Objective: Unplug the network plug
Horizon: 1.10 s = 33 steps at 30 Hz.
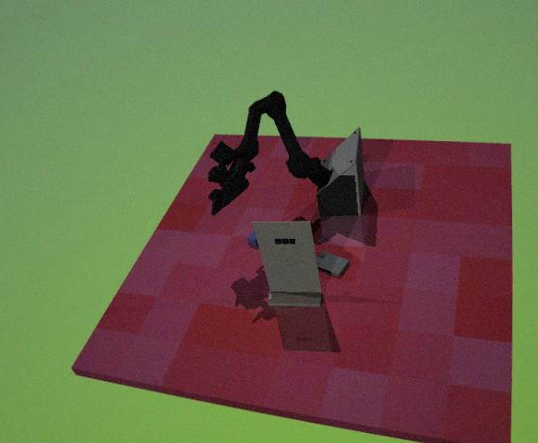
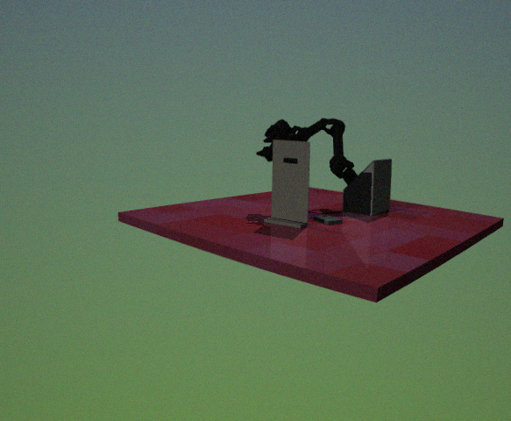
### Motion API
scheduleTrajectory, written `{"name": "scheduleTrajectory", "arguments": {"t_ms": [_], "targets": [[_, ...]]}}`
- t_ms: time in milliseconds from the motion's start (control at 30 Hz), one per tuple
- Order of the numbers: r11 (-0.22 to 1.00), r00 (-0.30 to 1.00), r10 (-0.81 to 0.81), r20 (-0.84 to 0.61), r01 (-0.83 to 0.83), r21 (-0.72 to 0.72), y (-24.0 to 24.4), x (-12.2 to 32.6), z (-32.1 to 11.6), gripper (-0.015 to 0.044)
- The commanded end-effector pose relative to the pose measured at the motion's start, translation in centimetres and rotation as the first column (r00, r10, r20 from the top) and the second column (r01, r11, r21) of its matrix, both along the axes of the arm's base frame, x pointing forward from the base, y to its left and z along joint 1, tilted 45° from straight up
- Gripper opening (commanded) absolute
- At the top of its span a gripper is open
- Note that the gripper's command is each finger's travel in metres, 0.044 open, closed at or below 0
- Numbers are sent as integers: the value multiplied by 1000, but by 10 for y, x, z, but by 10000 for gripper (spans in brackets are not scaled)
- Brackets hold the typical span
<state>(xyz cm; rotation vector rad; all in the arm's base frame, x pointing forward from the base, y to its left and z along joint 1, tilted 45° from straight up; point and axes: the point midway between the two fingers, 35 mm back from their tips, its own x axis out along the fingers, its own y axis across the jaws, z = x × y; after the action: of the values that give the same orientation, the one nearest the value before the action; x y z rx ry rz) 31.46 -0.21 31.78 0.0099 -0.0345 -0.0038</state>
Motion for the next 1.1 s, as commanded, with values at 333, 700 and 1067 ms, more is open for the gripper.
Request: {"name": "scheduleTrajectory", "arguments": {"t_ms": [333, 700, 1067], "targets": [[968, 988, 145, -62, -128, 218, 33, -9, -53, 156], [860, 943, 307, -131, -216, 463, 67, -30, -114, 156], [702, 868, 457, -194, -218, 679, 97, -62, -174, 156]]}}
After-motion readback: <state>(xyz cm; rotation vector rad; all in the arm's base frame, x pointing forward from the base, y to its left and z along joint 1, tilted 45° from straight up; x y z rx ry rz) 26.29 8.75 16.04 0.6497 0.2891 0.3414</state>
